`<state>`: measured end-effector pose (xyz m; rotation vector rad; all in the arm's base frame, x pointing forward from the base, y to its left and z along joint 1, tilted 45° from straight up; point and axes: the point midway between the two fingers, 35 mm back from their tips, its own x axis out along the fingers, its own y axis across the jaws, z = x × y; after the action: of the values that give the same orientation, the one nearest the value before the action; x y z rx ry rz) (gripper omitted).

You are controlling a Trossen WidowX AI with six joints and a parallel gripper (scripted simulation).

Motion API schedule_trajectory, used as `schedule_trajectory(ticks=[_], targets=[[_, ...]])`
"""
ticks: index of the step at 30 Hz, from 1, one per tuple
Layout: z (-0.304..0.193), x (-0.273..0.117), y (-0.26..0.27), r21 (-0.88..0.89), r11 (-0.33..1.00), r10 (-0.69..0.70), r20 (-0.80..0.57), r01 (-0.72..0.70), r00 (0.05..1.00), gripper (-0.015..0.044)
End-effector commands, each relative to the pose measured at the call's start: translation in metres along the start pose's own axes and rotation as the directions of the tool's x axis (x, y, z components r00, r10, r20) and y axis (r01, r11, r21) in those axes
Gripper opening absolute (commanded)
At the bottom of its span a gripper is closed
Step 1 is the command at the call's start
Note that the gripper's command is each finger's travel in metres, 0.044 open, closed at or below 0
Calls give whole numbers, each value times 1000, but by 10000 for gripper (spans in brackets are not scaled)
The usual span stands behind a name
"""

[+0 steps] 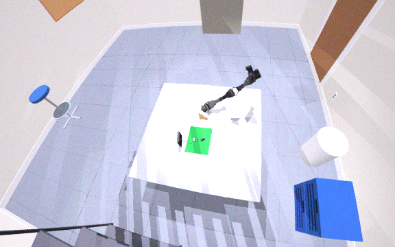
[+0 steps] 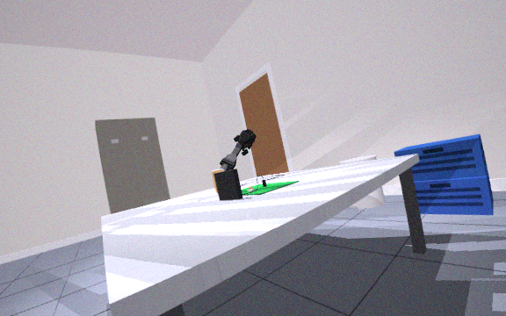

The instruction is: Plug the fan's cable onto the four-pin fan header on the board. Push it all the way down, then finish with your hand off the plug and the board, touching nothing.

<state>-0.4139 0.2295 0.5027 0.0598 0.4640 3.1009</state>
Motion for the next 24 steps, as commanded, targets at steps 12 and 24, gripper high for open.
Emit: schedule_trajectory(ticks=[12, 24], targets=[[12, -33, -51, 12, 990, -144, 31, 144, 989, 315], [39, -164, -172, 80, 847, -532, 111, 526, 839, 440]])
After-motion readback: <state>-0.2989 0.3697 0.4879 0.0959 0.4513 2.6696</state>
